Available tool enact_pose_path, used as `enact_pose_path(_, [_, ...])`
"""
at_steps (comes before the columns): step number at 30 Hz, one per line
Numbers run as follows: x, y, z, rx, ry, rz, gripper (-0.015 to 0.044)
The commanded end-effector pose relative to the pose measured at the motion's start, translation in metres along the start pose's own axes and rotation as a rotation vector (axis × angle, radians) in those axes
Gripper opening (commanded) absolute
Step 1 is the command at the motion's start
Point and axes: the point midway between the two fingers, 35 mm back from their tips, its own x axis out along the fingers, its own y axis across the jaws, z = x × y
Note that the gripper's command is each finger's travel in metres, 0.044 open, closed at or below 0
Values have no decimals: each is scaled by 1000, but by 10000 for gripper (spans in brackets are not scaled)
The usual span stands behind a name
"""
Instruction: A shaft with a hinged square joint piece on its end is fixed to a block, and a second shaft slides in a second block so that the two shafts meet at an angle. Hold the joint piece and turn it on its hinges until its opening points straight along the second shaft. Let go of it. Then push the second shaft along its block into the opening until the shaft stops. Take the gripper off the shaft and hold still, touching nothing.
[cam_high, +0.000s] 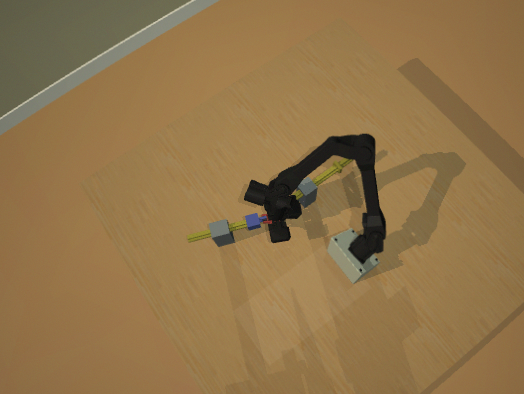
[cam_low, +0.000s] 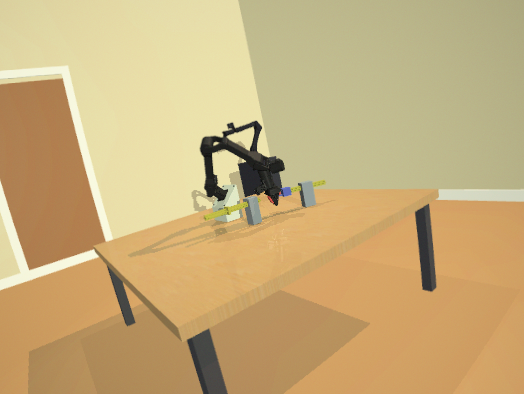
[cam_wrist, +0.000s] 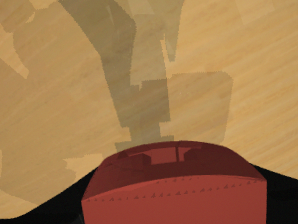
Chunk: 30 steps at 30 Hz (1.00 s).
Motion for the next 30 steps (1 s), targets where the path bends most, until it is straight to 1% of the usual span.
enact_pose_path(1, [-2, 2, 1, -53, -52, -5, 0])
enact_pose_path(26, [-12, 11, 1, -307, -321, 8, 0])
enact_pose_path(30, [-13, 11, 1, -316, -333, 10, 0])
